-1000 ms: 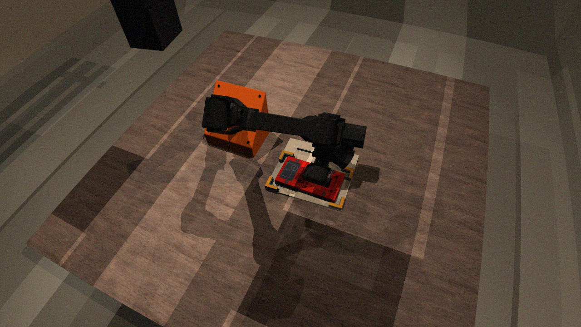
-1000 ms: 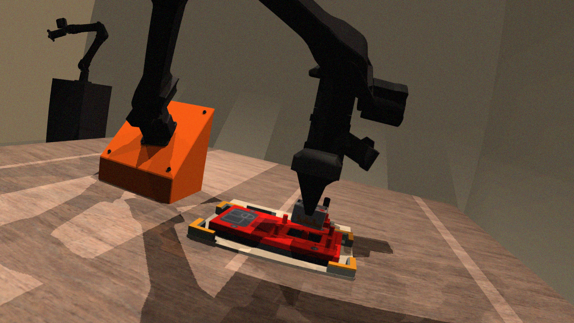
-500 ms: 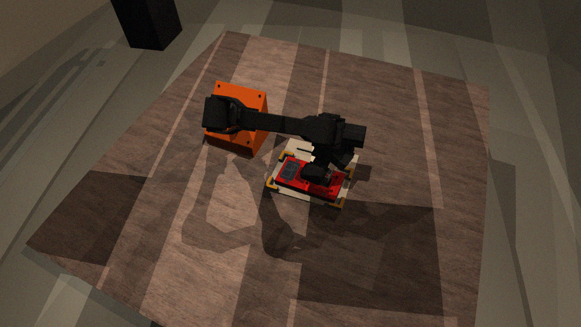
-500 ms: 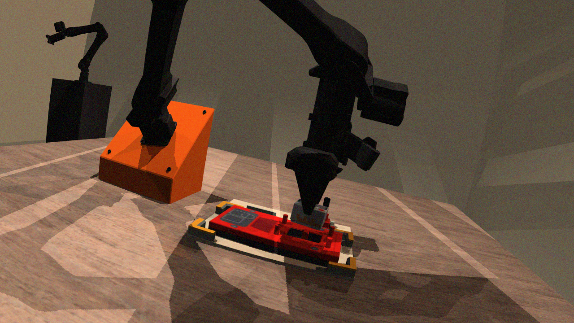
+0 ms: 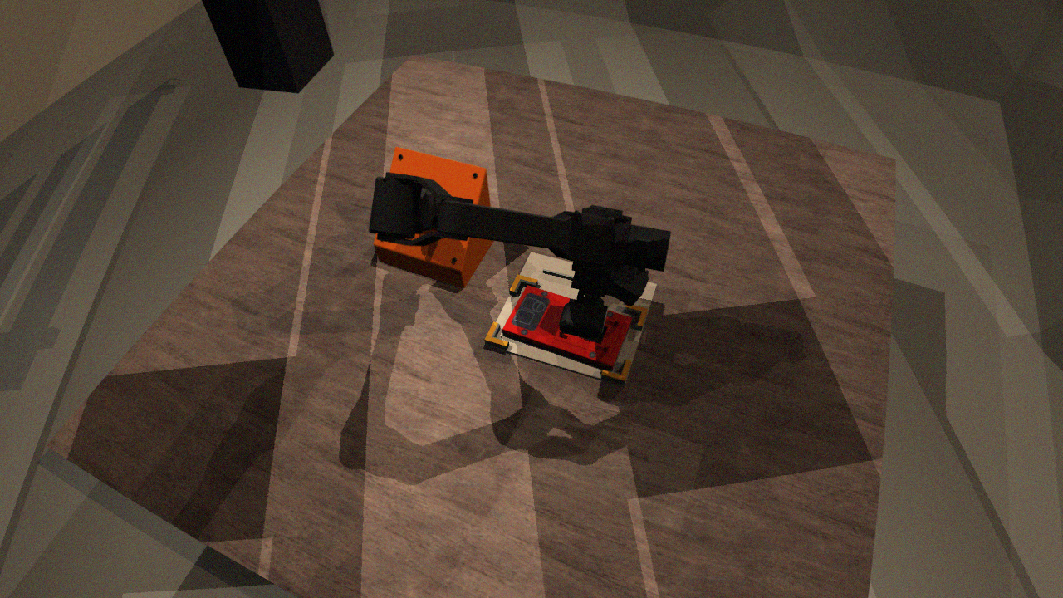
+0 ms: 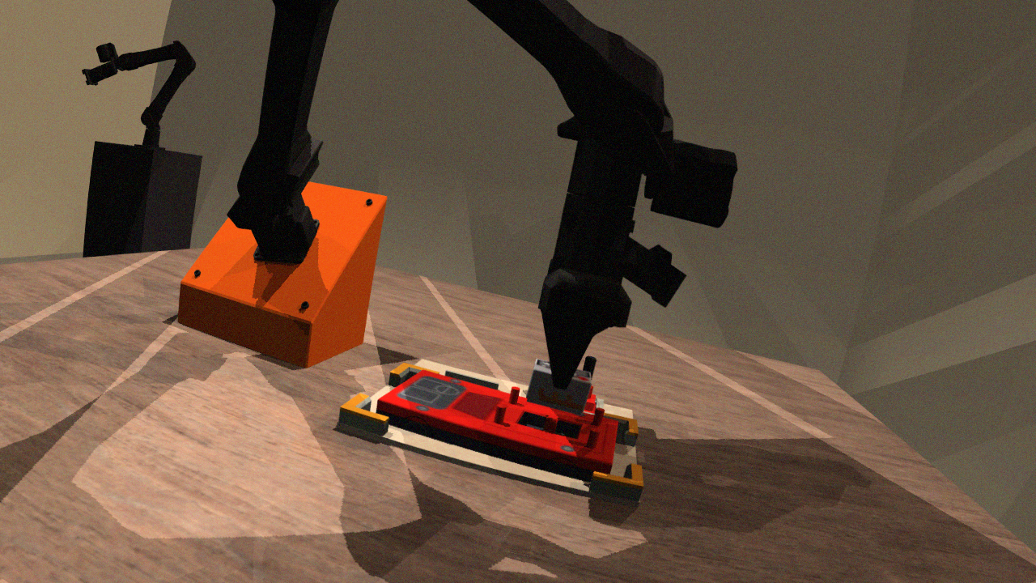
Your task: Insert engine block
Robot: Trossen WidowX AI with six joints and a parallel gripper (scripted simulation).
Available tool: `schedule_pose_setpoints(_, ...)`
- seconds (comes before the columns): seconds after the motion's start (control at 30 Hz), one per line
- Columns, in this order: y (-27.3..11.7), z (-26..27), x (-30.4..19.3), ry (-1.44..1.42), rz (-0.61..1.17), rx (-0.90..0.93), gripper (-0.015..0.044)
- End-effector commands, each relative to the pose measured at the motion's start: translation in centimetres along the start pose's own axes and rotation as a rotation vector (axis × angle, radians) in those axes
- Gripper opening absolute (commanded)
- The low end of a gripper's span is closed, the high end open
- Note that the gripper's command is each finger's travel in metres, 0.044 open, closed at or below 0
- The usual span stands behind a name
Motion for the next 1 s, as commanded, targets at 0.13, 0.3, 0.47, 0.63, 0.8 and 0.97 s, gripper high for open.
schedule_pose_setpoints(0.13, -0.09, -0.09, 0.00, 0.216, -0.002, -0.003, 0.0160)
schedule_pose_setpoints(0.3, -0.09, -0.10, 0.01, 0.300, -0.002, -0.003, 0.0160)
schedule_pose_setpoints(0.47, -0.09, -0.10, 0.01, 0.253, -0.002, -0.003, 0.0160)
schedule_pose_setpoints(0.63, -0.09, -0.10, 0.00, 0.104, -0.002, -0.003, 0.0160)
schedule_pose_setpoints(0.8, -0.03, -0.10, -0.01, 0.024, -0.002, -0.003, 0.0160)
schedule_pose_setpoints(0.97, 0.05, -0.10, -0.01, 0.041, -0.002, -0.003, 0.0160)
Point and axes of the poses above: the point midway between the two fingers, 35 mm back from their tips, its own y axis out along the fingers, its own z axis across the jaws, x = y × z, the point moved 6 cm from there along -y, back along the fingers, and after that the axes turned 7 degrees about -y, right-handed, at the moved point
